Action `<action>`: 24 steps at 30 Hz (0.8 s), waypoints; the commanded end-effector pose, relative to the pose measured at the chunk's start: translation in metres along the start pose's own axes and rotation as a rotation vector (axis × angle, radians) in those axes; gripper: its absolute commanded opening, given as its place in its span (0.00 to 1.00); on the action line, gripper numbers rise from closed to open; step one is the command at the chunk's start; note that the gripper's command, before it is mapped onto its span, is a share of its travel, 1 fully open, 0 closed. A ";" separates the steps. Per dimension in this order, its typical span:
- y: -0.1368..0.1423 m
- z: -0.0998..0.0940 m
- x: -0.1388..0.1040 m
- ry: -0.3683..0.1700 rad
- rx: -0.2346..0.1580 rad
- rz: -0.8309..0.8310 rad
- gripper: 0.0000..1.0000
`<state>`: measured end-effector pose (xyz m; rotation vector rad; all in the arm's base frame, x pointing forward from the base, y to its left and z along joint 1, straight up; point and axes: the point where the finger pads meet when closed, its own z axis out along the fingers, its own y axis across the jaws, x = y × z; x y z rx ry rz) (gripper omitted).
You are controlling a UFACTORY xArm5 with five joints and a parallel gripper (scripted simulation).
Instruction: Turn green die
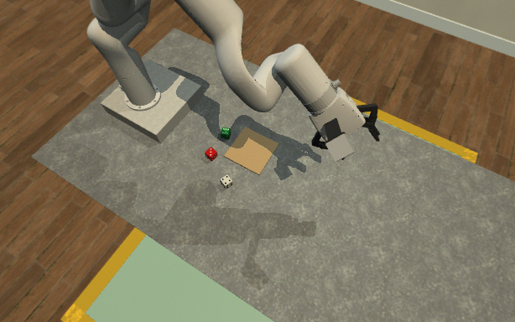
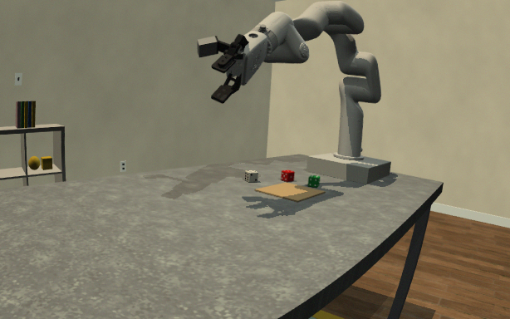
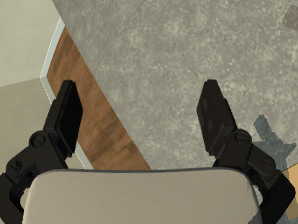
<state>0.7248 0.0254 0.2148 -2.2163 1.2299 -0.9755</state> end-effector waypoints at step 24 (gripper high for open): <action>0.071 -0.013 0.024 -0.031 -0.175 0.101 1.00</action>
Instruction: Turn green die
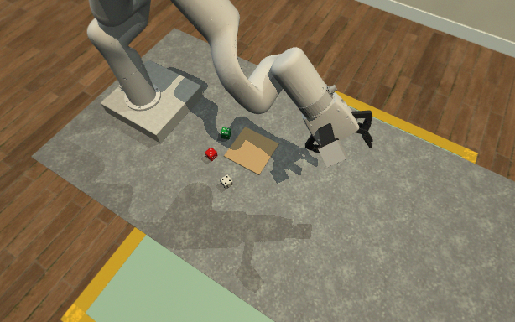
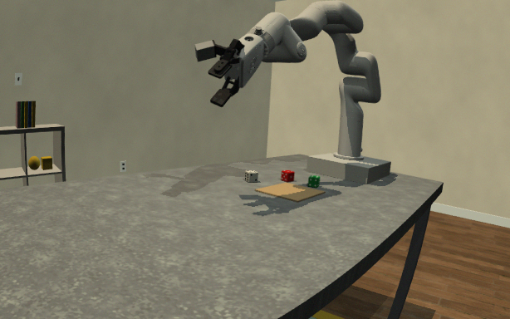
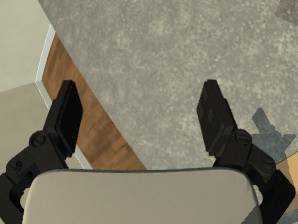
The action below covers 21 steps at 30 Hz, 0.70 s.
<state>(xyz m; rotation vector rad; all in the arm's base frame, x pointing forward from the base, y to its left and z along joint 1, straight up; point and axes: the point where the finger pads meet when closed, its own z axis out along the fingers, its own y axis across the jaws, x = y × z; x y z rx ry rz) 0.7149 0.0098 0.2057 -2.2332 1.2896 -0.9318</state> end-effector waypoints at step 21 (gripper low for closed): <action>0.230 -0.073 0.037 -0.113 -0.547 0.355 1.00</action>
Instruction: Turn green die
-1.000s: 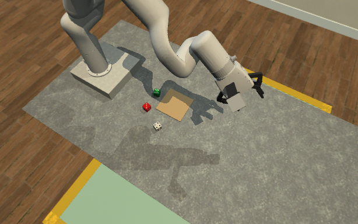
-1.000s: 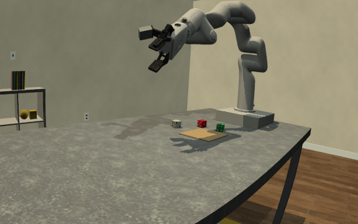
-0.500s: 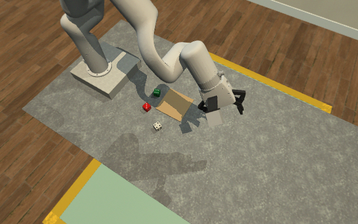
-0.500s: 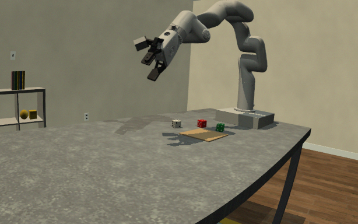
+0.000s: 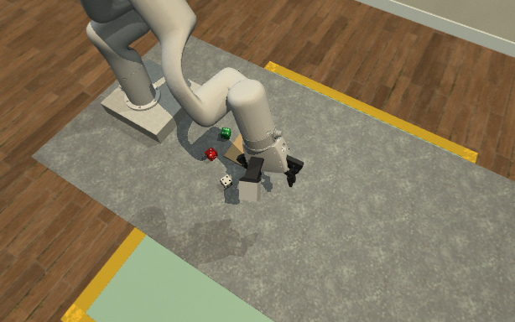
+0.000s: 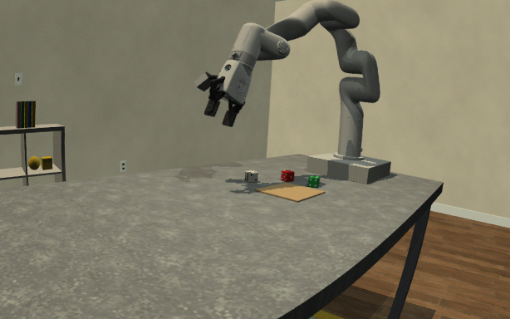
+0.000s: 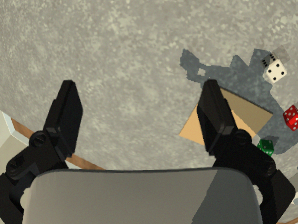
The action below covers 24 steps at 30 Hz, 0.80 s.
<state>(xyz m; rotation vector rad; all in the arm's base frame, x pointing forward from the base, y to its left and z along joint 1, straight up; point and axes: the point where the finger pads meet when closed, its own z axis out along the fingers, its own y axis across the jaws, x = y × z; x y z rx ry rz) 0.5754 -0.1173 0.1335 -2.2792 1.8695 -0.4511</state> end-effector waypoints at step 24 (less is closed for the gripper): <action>0.155 -0.017 0.020 -0.094 -0.331 0.242 1.00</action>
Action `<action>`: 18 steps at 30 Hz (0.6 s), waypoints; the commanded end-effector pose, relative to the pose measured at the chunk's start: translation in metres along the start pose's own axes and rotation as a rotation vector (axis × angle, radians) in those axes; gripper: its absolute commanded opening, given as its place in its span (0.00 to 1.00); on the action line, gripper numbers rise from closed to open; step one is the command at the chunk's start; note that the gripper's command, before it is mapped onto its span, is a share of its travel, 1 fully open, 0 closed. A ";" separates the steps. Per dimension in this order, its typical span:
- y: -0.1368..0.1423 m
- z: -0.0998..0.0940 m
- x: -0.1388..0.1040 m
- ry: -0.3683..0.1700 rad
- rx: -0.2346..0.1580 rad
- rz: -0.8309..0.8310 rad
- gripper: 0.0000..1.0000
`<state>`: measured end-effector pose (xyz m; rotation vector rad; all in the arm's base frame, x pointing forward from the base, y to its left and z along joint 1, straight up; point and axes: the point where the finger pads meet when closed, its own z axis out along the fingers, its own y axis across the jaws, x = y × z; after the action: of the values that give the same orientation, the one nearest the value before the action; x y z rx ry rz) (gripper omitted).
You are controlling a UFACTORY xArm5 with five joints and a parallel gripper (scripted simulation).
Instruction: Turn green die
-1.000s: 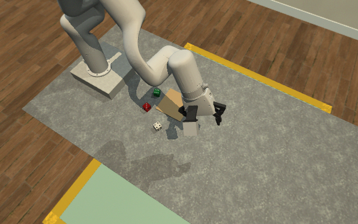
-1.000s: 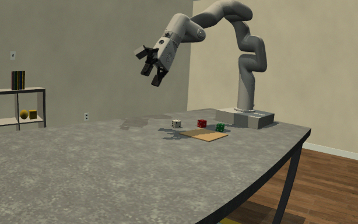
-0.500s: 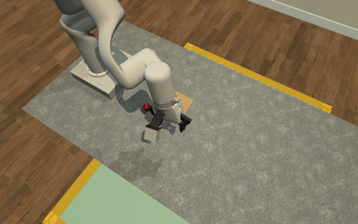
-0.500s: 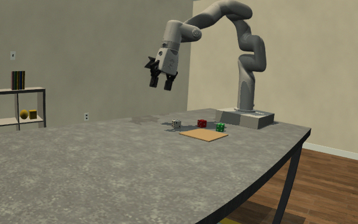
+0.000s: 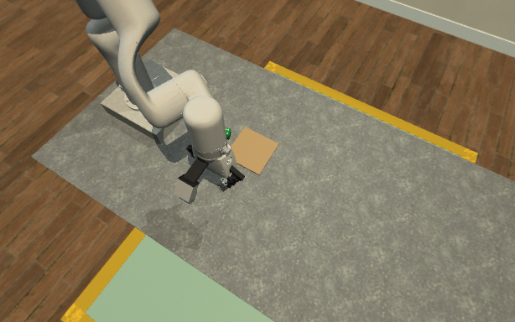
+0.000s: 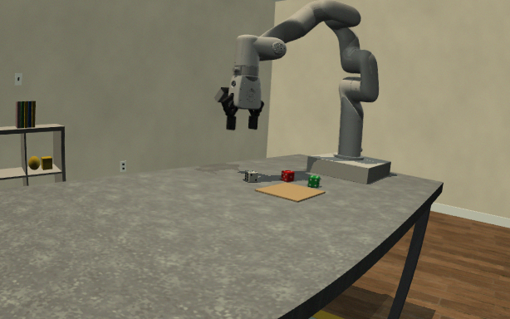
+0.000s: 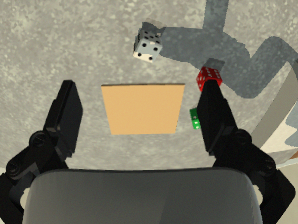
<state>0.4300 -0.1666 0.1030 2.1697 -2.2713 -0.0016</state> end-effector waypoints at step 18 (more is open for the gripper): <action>0.001 0.025 0.000 0.000 0.001 0.002 1.00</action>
<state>0.4274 -0.1665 0.0905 2.1660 -2.2720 -0.0086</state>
